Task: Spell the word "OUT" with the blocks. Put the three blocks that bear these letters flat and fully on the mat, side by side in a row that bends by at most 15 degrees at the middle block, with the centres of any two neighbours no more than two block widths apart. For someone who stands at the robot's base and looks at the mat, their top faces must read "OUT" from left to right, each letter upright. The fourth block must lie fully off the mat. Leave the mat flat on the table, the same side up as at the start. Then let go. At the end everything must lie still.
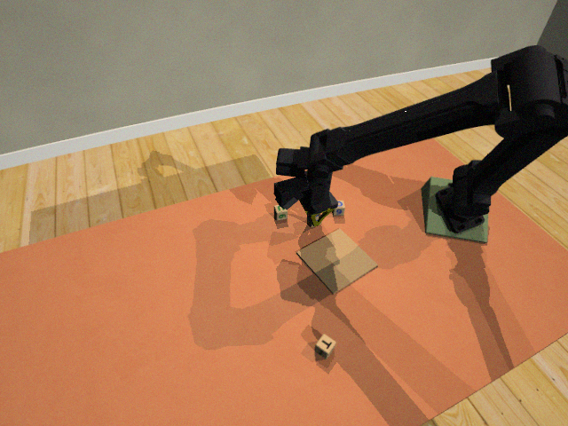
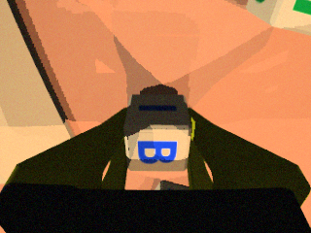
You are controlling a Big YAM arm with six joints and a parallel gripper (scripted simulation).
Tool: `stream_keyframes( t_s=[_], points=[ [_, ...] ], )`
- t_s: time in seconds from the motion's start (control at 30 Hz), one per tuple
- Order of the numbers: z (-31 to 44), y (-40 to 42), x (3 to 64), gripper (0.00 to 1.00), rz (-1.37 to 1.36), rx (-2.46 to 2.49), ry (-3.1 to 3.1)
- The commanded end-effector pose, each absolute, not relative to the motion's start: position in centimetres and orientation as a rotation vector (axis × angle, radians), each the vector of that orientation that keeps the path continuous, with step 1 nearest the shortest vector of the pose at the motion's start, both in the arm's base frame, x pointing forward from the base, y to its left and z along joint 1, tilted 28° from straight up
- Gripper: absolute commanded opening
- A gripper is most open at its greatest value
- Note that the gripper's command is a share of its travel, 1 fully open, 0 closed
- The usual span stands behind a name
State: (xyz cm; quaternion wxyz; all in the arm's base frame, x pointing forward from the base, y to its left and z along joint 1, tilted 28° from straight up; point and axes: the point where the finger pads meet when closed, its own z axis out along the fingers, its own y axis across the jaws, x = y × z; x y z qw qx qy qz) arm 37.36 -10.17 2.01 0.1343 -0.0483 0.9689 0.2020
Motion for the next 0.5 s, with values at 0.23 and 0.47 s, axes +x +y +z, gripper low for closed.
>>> stream_keyframes(
  t_s=[0.23,0.47],
  points=[
    [2.25,-10.11,38.85,0.25,0.571,-0.159,2.792],
    [2.21,-10.07,38.79,0.25,0.572,-0.159,2.793]
  ],
)
